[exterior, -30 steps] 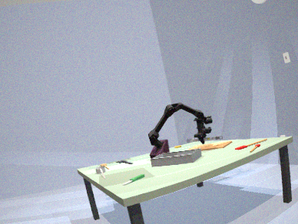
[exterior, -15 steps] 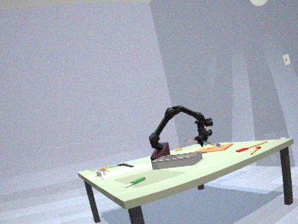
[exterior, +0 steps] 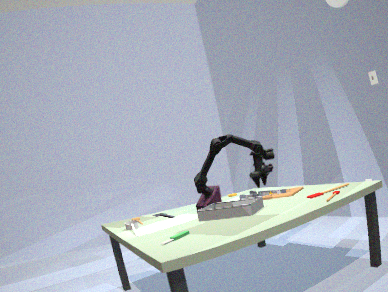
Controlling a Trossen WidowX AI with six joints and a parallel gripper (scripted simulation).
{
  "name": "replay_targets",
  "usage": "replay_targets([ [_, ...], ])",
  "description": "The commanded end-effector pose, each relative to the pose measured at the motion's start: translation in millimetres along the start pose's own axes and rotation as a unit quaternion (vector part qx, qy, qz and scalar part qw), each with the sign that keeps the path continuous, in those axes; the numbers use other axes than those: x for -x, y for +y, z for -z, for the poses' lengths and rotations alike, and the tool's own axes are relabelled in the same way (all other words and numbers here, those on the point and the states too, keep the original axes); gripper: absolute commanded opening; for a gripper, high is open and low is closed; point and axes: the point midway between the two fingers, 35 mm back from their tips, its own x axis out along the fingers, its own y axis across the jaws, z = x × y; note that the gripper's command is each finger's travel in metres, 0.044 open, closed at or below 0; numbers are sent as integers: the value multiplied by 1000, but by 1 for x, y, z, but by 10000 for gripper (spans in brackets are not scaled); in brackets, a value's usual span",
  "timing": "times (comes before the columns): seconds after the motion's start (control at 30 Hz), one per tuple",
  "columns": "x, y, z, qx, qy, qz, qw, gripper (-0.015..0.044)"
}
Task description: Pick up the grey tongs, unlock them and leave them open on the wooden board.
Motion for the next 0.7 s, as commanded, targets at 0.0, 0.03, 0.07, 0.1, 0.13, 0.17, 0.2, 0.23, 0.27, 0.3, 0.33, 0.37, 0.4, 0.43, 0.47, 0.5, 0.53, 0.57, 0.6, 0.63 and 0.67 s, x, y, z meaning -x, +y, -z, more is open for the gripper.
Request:
replay_targets([
  [0.0, 42, -51, -4, -5, -10, -3, 1000, 440],
  [0.03, 51, -66, -2, -5, -11, -3, 1000, 440],
  [0.07, 60, -81, 1, -5, -10, -2, 1000, 440],
  [0.1, 66, -92, 3, -5, -10, -1, 1000, 440],
  [0.13, 70, -100, 4, -5, -10, 0, 1000, 440],
  [0.17, 72, -102, 5, -5, -10, 0, 1000, 440],
  [0.2, 72, -102, 5, -5, -10, 0, 1000, 440],
  [0.23, 72, -102, 5, -5, -10, 0, 1000, 440],
  [0.27, 72, -102, 5, -5, -10, 0, 1000, 440],
  [0.3, 72, -102, 5, -5, -10, 0, 1000, 440],
  [0.33, 72, -102, 5, -5, -10, 0, 1000, 440],
  [0.37, 72, -102, 5, -5, -10, 0, 1000, 440],
  [0.4, 74, -102, 5, -5, -11, 0, 1000, 440],
  [0.43, 77, -102, 5, -6, -11, -1, 1000, 440],
  [0.47, 83, -102, 5, -6, -12, -2, 1000, 440],
  [0.5, 90, -102, 5, -8, -12, -3, 1000, 440],
  [0.53, 98, -102, 5, -9, -13, -4, 1000, 440],
  [0.57, 107, -102, 6, -10, -14, -5, 1000, 440],
  [0.6, 116, -102, 7, -11, -14, -6, 1000, 440],
  [0.63, 122, -102, 8, -12, -15, -7, 1000, 440],
  [0.67, 123, -102, 8, -12, -15, -7, 1000, 440],
])
